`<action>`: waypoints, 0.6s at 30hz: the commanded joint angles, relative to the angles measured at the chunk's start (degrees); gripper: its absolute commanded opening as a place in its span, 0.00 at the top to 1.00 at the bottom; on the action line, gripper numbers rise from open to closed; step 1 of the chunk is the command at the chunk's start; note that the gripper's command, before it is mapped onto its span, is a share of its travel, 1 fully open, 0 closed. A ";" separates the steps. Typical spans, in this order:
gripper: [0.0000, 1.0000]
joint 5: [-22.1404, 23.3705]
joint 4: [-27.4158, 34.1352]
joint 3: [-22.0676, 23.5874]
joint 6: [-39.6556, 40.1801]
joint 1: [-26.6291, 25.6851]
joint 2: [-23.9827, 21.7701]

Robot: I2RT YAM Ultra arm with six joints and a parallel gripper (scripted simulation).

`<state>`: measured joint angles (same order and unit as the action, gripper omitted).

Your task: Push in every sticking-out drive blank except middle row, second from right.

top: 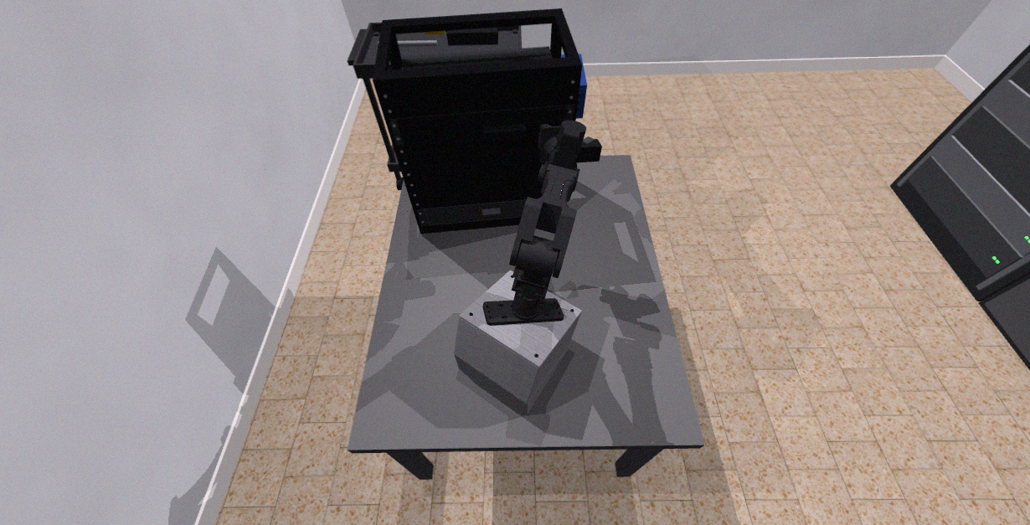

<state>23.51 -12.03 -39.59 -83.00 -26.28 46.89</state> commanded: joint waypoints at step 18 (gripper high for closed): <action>1.00 -3.19 -7.85 -5.52 0.45 0.78 1.37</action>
<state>23.18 -11.33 -40.66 -83.00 -25.89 47.88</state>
